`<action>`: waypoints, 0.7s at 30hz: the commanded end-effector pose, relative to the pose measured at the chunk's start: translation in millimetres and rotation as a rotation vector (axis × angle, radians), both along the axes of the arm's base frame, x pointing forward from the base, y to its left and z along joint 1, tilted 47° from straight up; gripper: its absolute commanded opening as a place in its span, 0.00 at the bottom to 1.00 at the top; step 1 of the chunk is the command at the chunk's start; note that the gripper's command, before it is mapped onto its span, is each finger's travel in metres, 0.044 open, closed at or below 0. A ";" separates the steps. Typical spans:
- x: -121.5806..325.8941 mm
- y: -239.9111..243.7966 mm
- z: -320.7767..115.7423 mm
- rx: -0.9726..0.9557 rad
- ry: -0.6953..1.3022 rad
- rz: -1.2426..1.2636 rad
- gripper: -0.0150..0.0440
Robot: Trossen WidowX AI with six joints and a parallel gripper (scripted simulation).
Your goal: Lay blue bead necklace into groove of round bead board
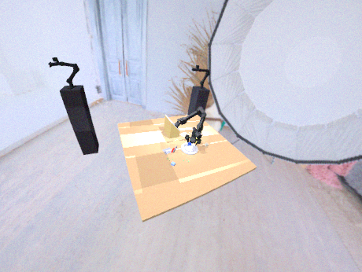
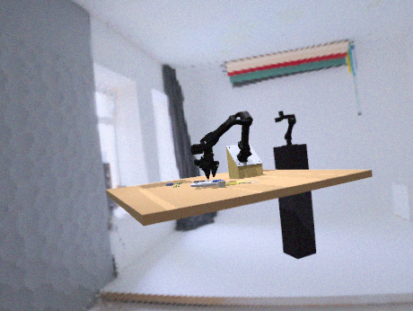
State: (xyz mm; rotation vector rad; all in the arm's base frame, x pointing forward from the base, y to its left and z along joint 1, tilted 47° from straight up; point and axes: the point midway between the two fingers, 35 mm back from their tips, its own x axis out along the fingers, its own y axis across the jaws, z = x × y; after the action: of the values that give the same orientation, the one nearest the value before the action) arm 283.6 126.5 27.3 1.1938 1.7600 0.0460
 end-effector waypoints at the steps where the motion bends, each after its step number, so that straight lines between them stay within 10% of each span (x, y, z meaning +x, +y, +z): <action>1: 0.4 -1.8 2.4 0.004 -0.005 0.001 1.00; 21: -4.1 -1.5 5.1 0.004 -0.006 0.002 0.91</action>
State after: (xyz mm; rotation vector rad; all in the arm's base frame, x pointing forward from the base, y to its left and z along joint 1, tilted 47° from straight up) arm 283.9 124.4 29.5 1.1942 1.7554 0.0481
